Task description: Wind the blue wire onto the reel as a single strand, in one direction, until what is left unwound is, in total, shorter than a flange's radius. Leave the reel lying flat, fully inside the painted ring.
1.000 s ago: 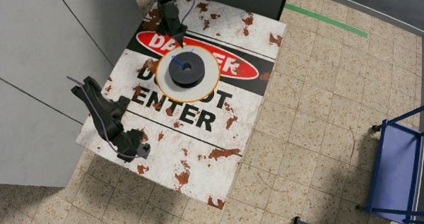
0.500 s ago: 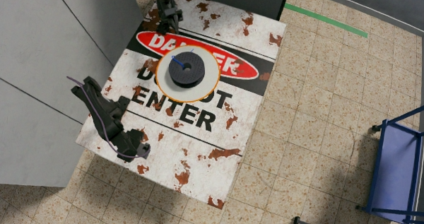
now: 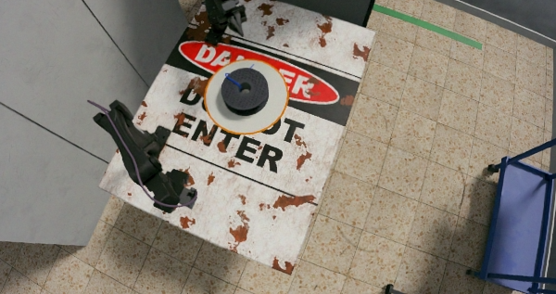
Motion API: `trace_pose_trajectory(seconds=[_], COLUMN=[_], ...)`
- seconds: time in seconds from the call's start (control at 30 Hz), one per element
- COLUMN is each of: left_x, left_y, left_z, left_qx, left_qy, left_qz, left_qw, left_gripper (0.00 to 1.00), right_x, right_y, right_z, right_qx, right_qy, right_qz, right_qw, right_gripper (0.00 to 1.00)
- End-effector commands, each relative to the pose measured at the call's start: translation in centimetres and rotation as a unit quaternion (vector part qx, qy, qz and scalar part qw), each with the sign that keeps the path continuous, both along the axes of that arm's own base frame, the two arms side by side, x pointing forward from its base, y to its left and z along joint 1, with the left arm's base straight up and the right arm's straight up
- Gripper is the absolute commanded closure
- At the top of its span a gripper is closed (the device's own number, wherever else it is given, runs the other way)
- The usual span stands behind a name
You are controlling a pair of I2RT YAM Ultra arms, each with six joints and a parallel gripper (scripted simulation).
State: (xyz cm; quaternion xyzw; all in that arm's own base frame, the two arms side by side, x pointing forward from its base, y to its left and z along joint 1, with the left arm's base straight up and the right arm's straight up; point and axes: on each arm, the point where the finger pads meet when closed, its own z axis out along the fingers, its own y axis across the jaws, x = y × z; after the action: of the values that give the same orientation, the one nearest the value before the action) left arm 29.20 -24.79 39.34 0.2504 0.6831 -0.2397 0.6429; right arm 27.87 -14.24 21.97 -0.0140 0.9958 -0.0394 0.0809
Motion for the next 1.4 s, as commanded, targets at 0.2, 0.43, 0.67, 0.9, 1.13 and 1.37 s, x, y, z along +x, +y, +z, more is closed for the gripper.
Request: trace_pose_trajectory(seconds=[0.2,0.43,0.67,0.9,1.13,1.37], left_x=[6.9,8.7,3.3,-4.6,-19.5,-23.1], left_y=[12.3,28.9,44.8,53.9,61.7,62.5], left_z=[1.4,1.4,1.4,1.4,1.4,1.4], left_qx=[-0.012,-0.006,0.000,0.005,0.011,0.013], left_qy=[-0.027,-0.029,-0.029,-0.029,-0.027,-0.027], left_qz=[0.185,0.396,0.588,0.708,0.846,0.871], left_qw=[0.982,0.918,0.808,0.705,0.532,0.490], left_gripper=[1.00,1.00,1.00,1.00,1.00,1.00], right_x=[-0.4,-0.4,-0.4,-0.4,-0.4,-0.4], right_y=[0.3,0.3,0.3,0.3,0.3,0.3], right_z=[0.7,0.7,0.7,0.7,0.7,0.7], right_qx=[-0.005,-0.005,-0.005,-0.005,-0.005,-0.005], right_qy=[-0.004,-0.004,-0.004,-0.004,-0.004,-0.004], right_qz=[-0.002,-0.002,-0.002,-0.002,-0.002,-0.002], right_qw=[1.000,1.000,1.000,1.000,1.000,1.000], right_gripper=[0.00,0.00,0.00,0.00,0.00,0.06])
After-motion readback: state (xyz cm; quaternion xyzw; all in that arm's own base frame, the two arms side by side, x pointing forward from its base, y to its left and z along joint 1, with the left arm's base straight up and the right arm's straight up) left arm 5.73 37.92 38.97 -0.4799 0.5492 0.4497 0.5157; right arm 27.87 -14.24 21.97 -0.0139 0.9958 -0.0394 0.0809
